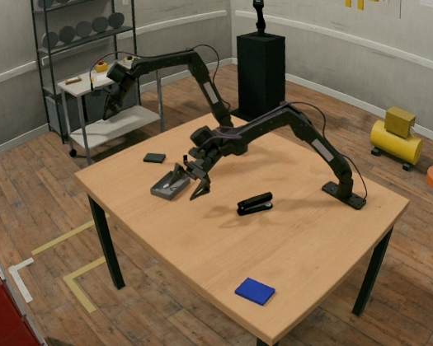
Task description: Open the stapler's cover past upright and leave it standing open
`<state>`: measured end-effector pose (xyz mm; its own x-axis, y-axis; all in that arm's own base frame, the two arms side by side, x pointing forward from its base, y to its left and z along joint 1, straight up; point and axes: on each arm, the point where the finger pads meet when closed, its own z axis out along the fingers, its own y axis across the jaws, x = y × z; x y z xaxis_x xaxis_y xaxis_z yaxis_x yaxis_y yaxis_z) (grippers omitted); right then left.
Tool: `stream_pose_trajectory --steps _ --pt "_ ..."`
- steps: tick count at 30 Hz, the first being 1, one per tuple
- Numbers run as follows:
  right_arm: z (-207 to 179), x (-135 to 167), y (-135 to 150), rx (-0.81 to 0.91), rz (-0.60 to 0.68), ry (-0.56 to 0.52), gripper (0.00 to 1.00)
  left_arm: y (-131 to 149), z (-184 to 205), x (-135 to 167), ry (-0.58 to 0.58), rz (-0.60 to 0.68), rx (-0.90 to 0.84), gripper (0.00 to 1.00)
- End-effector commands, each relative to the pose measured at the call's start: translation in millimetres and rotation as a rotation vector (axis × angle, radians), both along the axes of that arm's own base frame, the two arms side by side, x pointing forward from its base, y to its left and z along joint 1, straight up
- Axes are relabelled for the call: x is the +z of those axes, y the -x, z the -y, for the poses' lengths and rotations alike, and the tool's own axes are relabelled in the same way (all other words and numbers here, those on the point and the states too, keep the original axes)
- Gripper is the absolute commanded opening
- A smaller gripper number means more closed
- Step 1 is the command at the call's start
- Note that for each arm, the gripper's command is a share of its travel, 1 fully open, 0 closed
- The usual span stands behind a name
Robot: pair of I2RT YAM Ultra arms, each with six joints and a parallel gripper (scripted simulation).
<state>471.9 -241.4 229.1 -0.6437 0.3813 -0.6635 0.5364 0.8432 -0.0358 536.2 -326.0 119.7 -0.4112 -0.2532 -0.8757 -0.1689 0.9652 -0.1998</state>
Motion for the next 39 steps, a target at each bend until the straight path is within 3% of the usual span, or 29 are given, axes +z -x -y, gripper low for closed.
stream_pose_trajectory --steps 1,11,17,20,33,39 --pt "0.2 5.4 -0.3 0.000 0.012 0.006 1.00 -1.2 0.9 11.2 0.015 0.018 0.001 1.00" --pt "-21.5 38.2 -10.6 0.085 0.173 0.052 1.00 14.2 -1.7 12.3 -0.016 -0.014 -0.123 1.00" --pt "-74.5 72.0 14.2 0.195 0.326 0.088 1.00 67.6 -35.3 -1.4 -0.124 -0.139 -0.283 1.00" --pt "-81.9 79.5 16.6 0.211 0.358 0.096 1.00 76.1 -39.2 -3.8 -0.142 -0.160 -0.316 1.00" --pt "-201.2 166.5 75.2 0.452 0.755 0.216 1.00 206.0 -125.3 -26.9 -0.358 -0.440 -0.681 1.00" --pt "-225.6 179.6 86.2 0.505 0.823 0.228 1.00 229.1 -142.0 -28.0 -0.389 -0.479 -0.742 1.00"
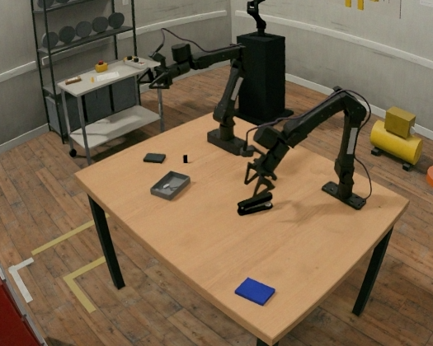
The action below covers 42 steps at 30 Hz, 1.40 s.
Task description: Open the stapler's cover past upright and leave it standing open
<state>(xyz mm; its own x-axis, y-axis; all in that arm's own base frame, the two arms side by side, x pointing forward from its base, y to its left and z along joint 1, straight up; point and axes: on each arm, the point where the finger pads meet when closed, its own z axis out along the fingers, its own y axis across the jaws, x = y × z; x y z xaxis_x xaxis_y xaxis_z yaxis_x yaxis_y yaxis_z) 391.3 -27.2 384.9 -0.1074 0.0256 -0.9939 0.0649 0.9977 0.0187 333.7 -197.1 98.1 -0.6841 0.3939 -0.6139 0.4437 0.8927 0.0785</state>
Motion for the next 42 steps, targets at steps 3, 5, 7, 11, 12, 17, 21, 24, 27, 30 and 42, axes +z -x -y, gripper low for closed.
stream_pose_trajectory --steps 3,5,7,11,12,17,21,24,27,30,42 --pt "-24.8 28.3 11.2 0.050 0.132 0.032 1.00 40.2 -23.5 -6.2 -0.069 -0.093 -0.127 1.00" --pt "-28.0 24.5 12.2 0.059 0.119 0.031 1.00 44.5 -27.2 -5.7 -0.074 -0.098 -0.137 1.00" --pt "-30.4 24.2 12.5 0.070 0.117 0.022 1.00 47.0 -29.7 -5.0 -0.076 -0.100 -0.142 1.00" --pt "-30.6 27.5 13.0 0.070 0.124 0.022 1.00 43.8 -31.4 -1.2 -0.068 -0.079 -0.124 1.00" --pt "-30.6 27.5 13.0 0.070 0.124 0.022 1.00 43.8 -31.4 -1.2 -0.068 -0.079 -0.124 1.00" --pt "-30.6 27.5 13.0 0.070 0.124 0.022 1.00 44.2 -30.8 -1.2 -0.068 -0.079 -0.126 1.00" --pt "-28.2 25.9 10.5 0.064 0.118 0.022 1.00 44.2 -30.8 -1.2 -0.068 -0.079 -0.126 1.00" --pt "-28.2 25.9 10.5 0.064 0.118 0.022 1.00 50.6 -32.4 -5.9 -0.069 -0.134 -0.112 0.66" --pt "-28.2 25.9 10.5 0.064 0.118 0.022 1.00 55.8 -34.5 -10.1 -0.085 -0.237 -0.073 0.50" --pt "-28.2 25.9 10.5 0.064 0.118 0.022 1.00 55.9 -33.6 -10.3 -0.095 -0.304 -0.043 0.50" --pt "-28.2 25.9 10.5 0.064 0.118 0.022 1.00 29.9 -15.7 -5.8 -0.145 -0.568 0.104 0.50"
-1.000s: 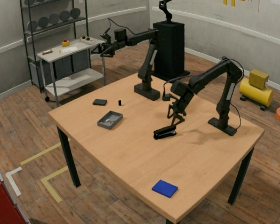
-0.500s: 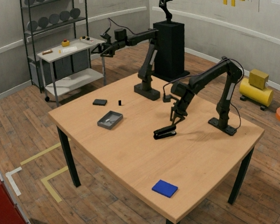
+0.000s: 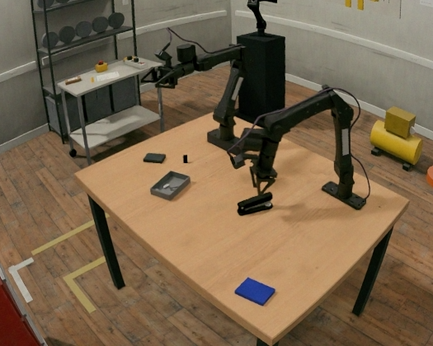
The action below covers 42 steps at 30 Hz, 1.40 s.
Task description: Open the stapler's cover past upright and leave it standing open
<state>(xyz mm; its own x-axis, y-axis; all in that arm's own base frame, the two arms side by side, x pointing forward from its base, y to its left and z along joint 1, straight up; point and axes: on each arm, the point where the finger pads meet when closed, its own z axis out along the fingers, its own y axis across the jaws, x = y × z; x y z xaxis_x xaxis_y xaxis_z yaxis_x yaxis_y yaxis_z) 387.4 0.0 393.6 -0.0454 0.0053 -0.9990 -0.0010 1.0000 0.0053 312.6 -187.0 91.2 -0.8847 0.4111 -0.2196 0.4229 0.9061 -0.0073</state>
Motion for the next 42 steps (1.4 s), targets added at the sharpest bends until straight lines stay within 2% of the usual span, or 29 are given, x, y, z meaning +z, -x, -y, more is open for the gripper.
stream_pose_trajectory --steps 1,10,15,20,42 --pt "-1.0 17.2 6.6 -0.001 0.055 0.005 1.00 7.2 -4.1 0.5 -0.051 -0.148 0.067 0.50" --pt "-1.0 17.2 6.6 -0.001 0.055 0.005 1.00 3.7 9.7 -4.5 -0.088 -0.206 0.055 0.50" --pt "-1.0 17.2 6.6 -0.001 0.055 0.005 1.00 -3.1 12.9 -5.2 -0.081 -0.189 0.056 0.50" --pt "-1.0 17.2 6.6 -0.001 0.055 0.005 1.00 3.8 9.4 -14.1 -0.089 -0.200 0.055 0.50" --pt "-1.0 17.2 6.6 -0.001 0.055 0.005 1.00 3.2 10.8 -44.9 -0.087 -0.197 0.053 0.50"
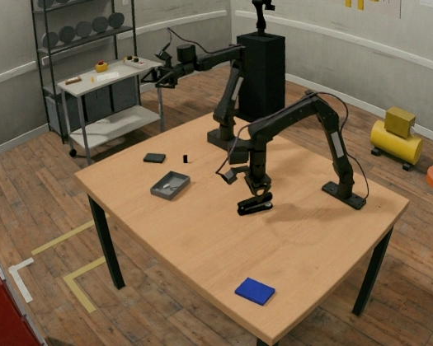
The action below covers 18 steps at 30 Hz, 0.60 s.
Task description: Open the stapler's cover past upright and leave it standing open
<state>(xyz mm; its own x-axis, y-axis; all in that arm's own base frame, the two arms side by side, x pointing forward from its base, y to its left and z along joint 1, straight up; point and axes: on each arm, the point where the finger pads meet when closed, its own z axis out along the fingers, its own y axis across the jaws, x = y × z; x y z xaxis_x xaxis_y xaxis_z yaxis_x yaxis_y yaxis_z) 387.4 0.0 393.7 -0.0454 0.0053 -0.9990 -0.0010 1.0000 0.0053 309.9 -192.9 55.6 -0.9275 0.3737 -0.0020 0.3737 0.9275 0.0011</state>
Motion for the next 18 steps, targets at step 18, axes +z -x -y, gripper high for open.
stream_pose_trajectory --steps 18 --pt "-1.0 17.2 6.6 -0.001 0.055 0.005 1.00 0.5 4.9 -22.3 0.008 0.002 0.001 0.50"
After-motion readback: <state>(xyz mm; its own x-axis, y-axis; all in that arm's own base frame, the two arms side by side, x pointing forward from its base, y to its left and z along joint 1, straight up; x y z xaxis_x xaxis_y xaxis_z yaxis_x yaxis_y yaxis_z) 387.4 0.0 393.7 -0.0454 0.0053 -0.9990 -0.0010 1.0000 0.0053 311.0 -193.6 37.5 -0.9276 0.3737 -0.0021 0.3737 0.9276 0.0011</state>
